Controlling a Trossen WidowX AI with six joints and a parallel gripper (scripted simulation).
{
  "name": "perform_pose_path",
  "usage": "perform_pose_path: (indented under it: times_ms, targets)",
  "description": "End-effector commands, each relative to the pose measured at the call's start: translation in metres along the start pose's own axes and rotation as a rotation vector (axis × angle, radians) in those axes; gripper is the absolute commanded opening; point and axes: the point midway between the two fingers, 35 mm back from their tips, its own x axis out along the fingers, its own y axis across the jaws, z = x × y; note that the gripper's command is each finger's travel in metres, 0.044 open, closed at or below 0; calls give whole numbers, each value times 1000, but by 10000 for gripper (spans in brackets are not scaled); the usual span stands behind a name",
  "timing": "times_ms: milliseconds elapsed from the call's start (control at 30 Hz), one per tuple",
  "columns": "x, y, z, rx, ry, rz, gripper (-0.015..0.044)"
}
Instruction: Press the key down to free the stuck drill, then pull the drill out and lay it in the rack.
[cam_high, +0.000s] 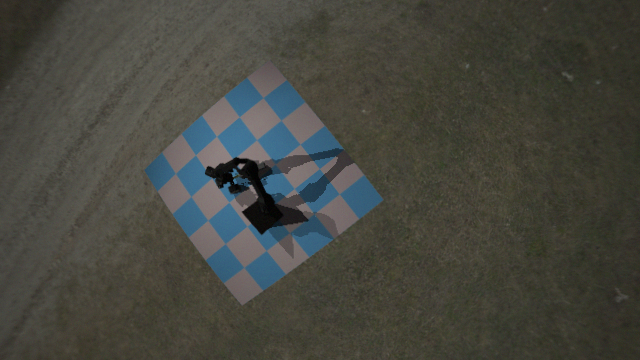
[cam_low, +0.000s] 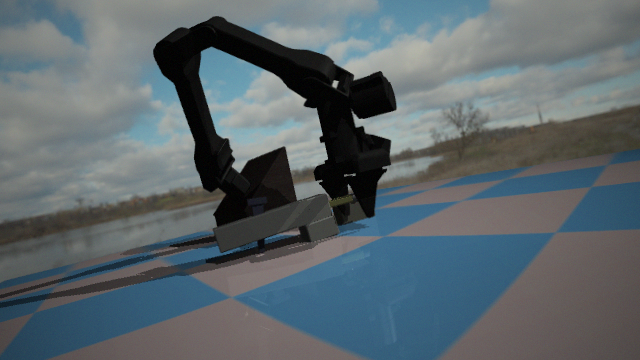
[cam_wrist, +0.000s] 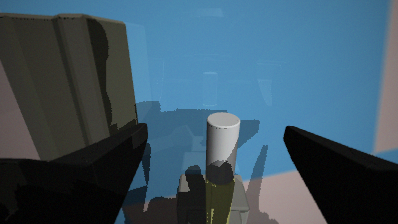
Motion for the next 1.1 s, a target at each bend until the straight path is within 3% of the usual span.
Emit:
perform_pose_path:
  times_ms: [0,467,1067]
  targets:
    - [0,0,0,0,0,0,387]
    - [0,0,0,0,0,0,20]
    - [-4,1,0,-5,4,-2,0]
